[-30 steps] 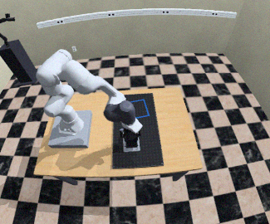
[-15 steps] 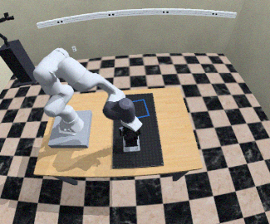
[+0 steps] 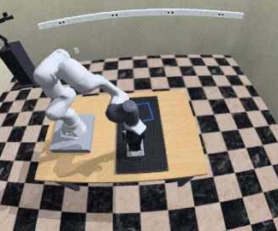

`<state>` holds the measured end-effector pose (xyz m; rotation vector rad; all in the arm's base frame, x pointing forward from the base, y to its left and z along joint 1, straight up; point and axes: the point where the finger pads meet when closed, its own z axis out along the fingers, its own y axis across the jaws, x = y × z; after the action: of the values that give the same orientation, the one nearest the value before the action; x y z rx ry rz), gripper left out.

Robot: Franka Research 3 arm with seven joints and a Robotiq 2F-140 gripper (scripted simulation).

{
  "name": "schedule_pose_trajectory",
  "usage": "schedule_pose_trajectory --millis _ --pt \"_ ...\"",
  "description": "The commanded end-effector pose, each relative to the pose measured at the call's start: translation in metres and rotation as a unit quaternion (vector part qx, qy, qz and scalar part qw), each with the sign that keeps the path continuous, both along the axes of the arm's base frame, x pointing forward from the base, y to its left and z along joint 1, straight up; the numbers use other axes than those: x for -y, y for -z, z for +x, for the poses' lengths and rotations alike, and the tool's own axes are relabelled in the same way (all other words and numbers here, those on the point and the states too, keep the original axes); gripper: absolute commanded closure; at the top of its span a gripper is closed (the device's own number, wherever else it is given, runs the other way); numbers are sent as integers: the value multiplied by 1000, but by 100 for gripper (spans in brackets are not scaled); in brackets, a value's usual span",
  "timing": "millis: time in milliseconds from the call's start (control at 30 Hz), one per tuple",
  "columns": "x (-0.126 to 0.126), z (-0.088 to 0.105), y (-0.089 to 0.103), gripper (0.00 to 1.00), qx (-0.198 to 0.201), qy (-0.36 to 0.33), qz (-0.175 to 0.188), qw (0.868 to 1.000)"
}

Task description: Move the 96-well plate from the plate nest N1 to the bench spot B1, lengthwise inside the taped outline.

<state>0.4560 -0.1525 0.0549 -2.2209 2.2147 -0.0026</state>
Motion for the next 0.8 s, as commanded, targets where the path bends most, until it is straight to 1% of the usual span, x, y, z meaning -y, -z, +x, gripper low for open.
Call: schedule_pose_trajectory --millis 0,367,500,567,633,767 --pt "0 1 -2 40 1 -3 0 1000" --pt "0 1 -2 40 1 -3 0 1000" --pt "-13 4 -2 40 1 -68 0 998" --pt "-20 6 -1 40 1 -68 0 998" --pt "-20 6 -1 40 1 -68 0 998" --pt "-33 9 -1 40 1 -68 0 998"
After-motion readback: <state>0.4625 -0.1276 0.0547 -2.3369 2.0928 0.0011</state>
